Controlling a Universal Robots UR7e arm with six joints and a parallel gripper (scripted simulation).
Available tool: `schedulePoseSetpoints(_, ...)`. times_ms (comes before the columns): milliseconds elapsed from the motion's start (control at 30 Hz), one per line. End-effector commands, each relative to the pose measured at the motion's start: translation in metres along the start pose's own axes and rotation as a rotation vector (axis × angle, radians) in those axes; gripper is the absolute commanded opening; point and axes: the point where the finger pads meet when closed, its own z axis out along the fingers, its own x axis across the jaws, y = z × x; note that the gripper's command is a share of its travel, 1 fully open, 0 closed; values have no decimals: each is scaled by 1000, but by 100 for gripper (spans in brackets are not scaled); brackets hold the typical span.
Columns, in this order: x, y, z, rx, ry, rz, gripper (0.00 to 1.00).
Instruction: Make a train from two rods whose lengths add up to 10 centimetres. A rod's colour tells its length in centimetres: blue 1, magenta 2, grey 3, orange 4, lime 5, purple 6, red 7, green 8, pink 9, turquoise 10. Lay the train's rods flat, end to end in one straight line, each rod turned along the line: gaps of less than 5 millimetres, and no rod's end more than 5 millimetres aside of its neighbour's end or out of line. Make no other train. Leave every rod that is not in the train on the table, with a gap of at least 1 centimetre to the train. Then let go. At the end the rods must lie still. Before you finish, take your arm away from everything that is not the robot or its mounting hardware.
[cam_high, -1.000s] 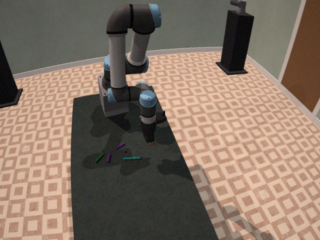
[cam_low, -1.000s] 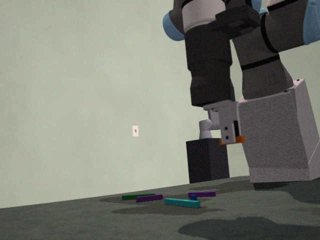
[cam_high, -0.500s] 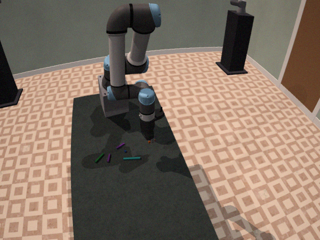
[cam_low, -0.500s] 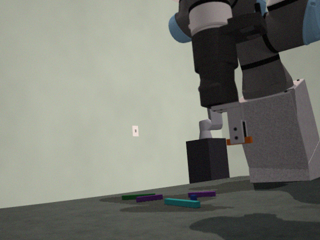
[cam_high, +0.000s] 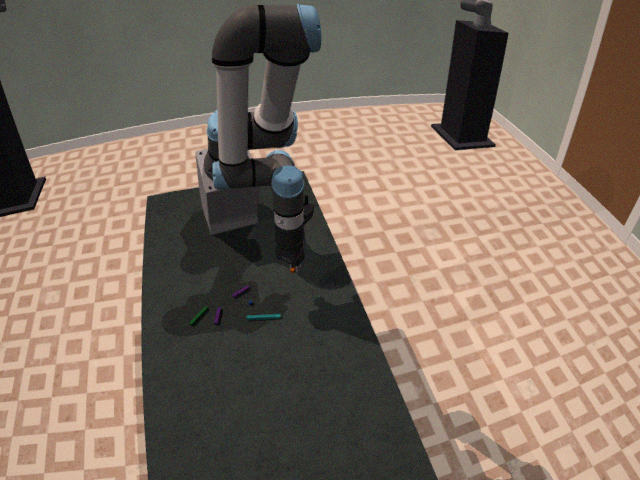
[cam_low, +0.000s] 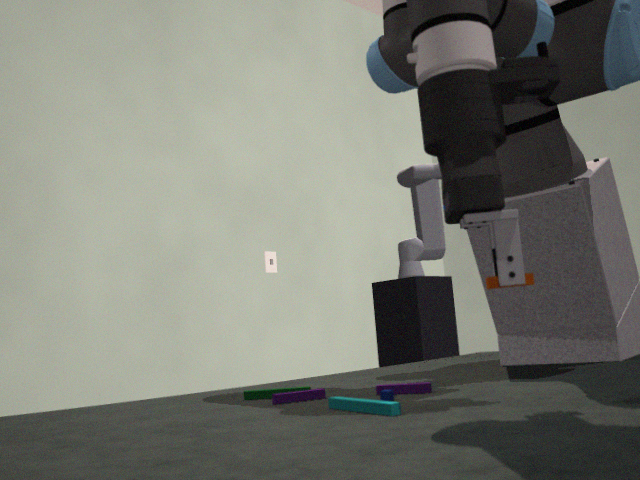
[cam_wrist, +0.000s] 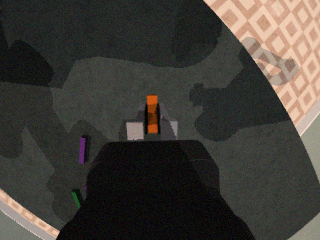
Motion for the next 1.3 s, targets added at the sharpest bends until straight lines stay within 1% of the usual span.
schedulePoseSetpoints(0, -3, -2, -1, -2, 2, -38, 24)
schedulePoseSetpoints(733, -4, -2, 1, -2, 2, -44, 24)
schedulePoseSetpoints(1000, -4, -2, 12, -2, 2, -44, 24)
schedulePoseSetpoints(1067, -4, -2, 12, -2, 2, -44, 24)
schedulePoseSetpoints(1267, -4, -2, 28, -2, 2, -44, 24)
